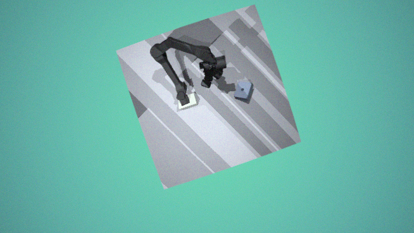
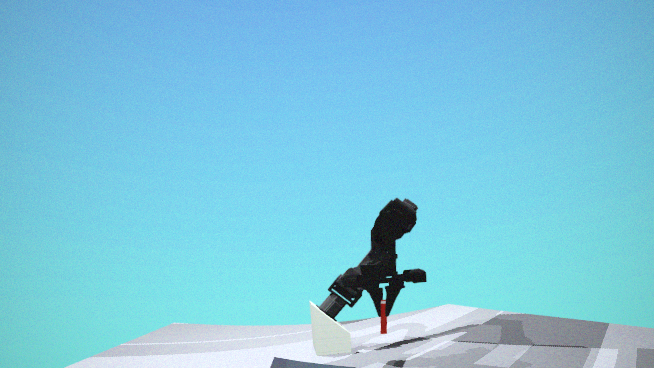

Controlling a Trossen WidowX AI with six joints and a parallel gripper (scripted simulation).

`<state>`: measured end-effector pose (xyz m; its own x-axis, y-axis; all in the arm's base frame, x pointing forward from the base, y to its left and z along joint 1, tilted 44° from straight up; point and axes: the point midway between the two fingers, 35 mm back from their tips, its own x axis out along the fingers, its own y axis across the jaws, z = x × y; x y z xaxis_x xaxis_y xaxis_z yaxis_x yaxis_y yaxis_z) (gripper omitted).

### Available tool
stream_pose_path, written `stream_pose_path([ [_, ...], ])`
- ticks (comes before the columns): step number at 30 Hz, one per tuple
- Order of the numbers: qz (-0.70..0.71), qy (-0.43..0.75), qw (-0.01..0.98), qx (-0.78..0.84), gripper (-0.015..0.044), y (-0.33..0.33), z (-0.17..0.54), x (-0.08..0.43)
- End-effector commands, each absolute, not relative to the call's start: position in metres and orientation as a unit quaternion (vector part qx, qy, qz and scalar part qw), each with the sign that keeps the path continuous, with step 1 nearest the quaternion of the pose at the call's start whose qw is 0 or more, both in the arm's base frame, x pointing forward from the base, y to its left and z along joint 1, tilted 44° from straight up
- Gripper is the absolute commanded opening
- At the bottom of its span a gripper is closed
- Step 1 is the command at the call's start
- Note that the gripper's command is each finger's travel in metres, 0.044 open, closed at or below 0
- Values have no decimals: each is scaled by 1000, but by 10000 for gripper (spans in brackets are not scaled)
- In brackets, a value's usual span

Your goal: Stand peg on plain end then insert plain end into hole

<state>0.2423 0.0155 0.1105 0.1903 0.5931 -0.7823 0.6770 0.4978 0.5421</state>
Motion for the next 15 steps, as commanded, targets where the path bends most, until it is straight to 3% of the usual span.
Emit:
stream_pose_path([
  [1, -52, 628, 589, 506, 0, 9, 108, 251],
  [15, -107, 591, 597, 532, 0, -13, 100, 278],
])
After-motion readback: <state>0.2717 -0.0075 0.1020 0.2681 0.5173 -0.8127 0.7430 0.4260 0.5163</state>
